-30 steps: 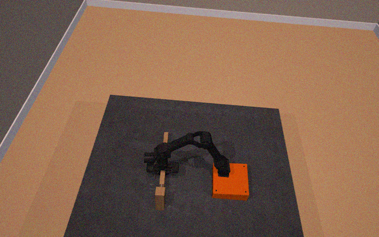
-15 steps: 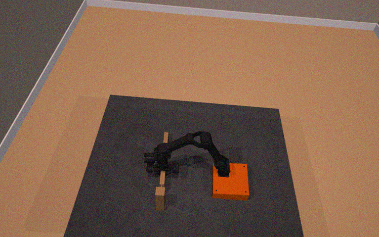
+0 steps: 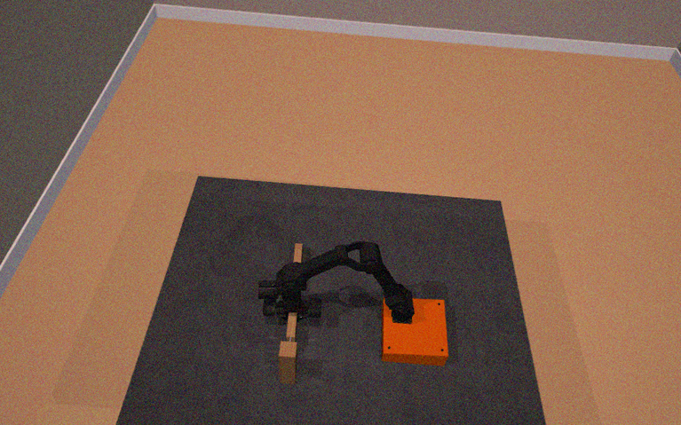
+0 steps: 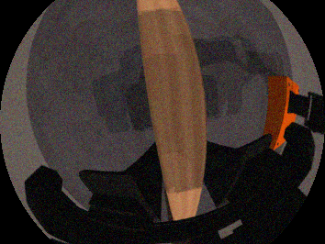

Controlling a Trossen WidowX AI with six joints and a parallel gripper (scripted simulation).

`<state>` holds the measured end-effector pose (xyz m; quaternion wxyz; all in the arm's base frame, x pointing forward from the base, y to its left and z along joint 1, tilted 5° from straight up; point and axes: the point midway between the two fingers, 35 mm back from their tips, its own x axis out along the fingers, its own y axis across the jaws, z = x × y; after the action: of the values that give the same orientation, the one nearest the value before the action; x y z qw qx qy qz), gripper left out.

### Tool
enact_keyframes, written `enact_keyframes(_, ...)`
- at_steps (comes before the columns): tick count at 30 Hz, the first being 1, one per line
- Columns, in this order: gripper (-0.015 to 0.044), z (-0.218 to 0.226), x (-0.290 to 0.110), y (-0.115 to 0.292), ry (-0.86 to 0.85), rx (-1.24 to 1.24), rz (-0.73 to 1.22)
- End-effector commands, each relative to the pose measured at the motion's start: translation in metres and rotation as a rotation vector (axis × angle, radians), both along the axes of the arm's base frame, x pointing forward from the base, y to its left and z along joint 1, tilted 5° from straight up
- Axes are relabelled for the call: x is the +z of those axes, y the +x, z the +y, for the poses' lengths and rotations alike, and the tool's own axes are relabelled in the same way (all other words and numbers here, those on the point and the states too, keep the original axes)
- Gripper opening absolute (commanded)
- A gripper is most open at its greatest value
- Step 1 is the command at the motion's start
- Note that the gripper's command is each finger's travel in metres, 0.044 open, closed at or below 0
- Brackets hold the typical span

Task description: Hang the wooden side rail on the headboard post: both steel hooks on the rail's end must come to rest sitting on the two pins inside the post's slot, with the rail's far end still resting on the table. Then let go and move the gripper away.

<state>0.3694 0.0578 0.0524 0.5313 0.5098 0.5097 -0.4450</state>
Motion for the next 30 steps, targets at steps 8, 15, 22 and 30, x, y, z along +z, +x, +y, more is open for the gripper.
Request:
enact_keyframes(8, 0.0, 0.0021, 0.0042, 0.0032, 0.003, 0.0, -0.018)
enact_keyframes(15, 0.0, 0.003, 0.0033, 0.0025, 0.003, 0.0, -0.018)
enact_keyframes(22, 0.0, 0.0038, 0.0025, 0.0017, 0.003, 0.0, -0.018)
enact_keyframes(30, 0.0, 0.0046, 0.0029, 0.0007, 0.003, 0.0, -0.018)
